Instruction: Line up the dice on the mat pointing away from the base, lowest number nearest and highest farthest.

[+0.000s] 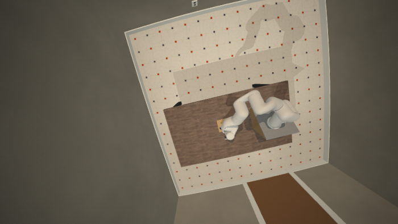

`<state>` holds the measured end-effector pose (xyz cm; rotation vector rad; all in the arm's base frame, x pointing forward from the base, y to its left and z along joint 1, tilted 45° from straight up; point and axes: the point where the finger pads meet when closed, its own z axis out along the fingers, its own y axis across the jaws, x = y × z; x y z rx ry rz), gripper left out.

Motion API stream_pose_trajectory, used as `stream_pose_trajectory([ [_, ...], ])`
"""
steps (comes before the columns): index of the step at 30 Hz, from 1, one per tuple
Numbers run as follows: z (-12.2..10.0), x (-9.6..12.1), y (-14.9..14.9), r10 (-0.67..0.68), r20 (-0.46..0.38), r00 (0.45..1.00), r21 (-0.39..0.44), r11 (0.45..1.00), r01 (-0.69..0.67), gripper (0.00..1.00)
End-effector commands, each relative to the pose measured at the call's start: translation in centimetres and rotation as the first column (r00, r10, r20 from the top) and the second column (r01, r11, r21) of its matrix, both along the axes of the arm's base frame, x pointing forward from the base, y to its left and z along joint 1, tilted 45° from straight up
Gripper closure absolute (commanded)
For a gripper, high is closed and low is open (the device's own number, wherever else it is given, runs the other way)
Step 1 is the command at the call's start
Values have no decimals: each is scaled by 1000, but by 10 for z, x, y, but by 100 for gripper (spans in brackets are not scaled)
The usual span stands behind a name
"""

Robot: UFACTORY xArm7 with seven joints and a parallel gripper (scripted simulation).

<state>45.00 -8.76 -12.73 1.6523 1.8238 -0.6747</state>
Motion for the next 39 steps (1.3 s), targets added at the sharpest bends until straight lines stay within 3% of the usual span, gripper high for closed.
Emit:
stream_pose_trajectory([
  [1, 0, 1, 2, 3, 2, 1000, 3, 1000, -3, 85],
  [18, 0, 1, 2, 3, 2, 1000, 3, 1000, -3, 85],
  [33, 0, 1, 2, 3, 2, 1000, 3, 1000, -3, 64],
  [39, 0, 1, 2, 3, 2, 1000, 3, 1000, -3, 64],
])
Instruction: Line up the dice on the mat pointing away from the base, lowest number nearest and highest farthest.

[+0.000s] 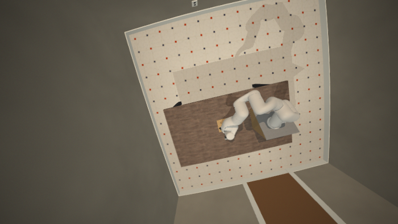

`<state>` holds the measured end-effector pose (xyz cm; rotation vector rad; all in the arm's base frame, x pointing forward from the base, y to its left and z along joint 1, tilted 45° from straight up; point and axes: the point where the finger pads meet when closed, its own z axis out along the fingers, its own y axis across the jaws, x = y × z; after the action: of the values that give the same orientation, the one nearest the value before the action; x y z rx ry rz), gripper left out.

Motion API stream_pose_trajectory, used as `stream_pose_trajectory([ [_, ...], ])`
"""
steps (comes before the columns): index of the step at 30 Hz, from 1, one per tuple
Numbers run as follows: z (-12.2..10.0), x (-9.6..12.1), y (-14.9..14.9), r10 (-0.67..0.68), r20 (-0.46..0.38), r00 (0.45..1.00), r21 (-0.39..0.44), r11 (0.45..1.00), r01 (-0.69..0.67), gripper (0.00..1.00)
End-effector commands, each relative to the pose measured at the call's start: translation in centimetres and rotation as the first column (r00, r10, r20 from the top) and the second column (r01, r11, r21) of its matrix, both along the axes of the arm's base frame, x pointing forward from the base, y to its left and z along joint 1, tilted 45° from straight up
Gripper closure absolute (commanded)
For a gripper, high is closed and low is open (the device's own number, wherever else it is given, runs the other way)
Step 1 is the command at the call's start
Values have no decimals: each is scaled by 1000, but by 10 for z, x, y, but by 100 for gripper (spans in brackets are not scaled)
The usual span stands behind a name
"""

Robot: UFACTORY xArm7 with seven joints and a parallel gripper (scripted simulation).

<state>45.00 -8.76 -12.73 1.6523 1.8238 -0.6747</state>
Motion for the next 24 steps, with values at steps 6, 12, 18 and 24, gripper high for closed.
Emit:
stream_pose_trajectory([
  [6, 1, 1, 2, 3, 2, 1000, 3, 1000, -3, 64],
  [12, 8, 0, 9, 3, 2, 1000, 3, 1000, -3, 64],
  [18, 20, -1, 21, 3, 2, 1000, 3, 1000, -3, 64],
  [24, 43, -4, 44, 3, 2, 1000, 3, 1000, -3, 64],
])
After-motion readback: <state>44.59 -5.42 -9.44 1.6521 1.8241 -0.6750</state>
